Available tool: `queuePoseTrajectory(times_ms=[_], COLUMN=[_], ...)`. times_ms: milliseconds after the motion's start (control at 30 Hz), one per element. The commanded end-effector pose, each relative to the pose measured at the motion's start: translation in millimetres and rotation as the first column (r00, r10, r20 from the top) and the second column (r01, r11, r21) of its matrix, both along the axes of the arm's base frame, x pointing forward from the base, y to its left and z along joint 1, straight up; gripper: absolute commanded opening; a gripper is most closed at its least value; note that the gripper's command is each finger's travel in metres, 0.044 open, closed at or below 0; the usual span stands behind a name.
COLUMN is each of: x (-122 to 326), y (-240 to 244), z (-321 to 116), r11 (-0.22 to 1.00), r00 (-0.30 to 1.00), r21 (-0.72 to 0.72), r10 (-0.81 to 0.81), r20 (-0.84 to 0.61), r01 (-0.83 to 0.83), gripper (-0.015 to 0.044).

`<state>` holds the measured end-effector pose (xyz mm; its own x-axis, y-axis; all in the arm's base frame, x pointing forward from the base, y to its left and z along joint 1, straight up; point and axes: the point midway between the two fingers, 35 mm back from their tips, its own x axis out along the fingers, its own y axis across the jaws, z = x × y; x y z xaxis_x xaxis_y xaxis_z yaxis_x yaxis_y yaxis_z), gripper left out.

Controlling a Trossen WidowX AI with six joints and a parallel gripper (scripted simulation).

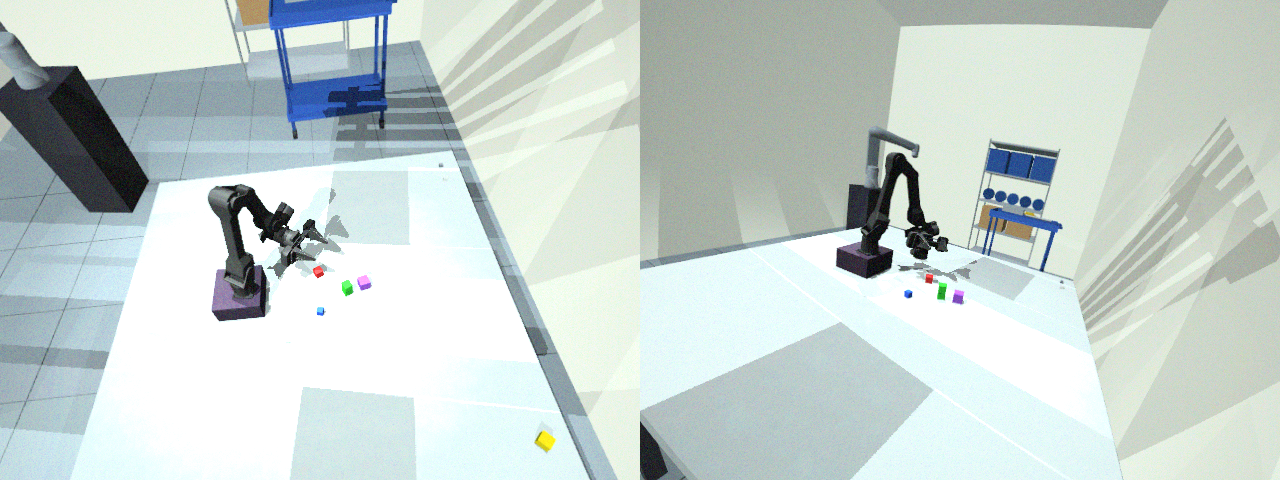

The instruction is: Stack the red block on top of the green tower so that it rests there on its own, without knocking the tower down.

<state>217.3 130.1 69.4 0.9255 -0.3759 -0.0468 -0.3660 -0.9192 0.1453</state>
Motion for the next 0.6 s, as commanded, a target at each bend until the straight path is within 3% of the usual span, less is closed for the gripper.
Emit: queuePoseTrajectory(times_ms=[0,267,567], x=[0.6,21.4,30.7], y=[-0.1,-4.3,-10.2], z=[-0.6,-25.0,-43.2], r11=[1.000,0.891,0.480], r00=[1.000,0.980,0.879], r21=[0.010,0.420,0.737], r10=[-0.002,-0.114,-0.283], r20=[-0.003,-0.163,-0.384], r01=[0.002,0.174,0.476], gripper=[0.0426,0.0440,0.0440])
